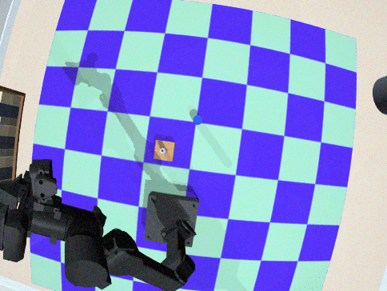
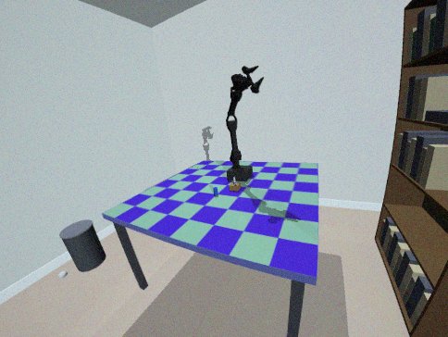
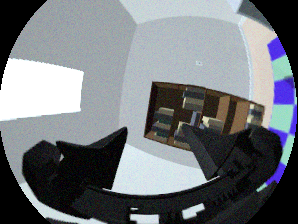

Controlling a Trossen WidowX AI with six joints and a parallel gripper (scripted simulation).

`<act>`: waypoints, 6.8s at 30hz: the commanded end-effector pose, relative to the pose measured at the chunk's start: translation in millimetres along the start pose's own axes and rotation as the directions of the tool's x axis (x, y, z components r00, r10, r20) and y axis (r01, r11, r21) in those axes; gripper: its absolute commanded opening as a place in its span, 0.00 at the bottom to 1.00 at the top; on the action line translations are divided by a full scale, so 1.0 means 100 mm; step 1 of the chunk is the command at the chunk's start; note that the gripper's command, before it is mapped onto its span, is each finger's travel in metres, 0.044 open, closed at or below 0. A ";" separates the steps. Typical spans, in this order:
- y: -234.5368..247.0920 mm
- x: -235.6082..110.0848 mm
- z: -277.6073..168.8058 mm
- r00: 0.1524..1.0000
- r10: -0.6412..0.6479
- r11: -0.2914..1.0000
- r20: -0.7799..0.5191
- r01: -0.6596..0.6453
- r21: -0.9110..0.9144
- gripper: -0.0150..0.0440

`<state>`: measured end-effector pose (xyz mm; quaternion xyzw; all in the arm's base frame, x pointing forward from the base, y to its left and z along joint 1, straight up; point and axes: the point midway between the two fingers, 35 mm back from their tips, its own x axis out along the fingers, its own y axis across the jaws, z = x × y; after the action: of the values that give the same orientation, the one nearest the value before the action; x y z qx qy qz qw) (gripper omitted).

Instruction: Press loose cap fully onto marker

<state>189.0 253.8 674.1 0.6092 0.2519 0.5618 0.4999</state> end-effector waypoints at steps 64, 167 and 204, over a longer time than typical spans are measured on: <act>-4.64 -4.80 1.87 -0.431 -0.896 -0.334 -0.102 0.809 -0.483 0.67; -4.87 -4.50 1.46 -0.428 -0.897 -0.331 -0.106 0.811 -0.482 0.25; -4.66 -4.00 0.58 -0.425 -0.898 -0.324 -0.113 0.814 -0.481 0.25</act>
<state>266.5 61.8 94.7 -0.0619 0.6981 0.0634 0.7105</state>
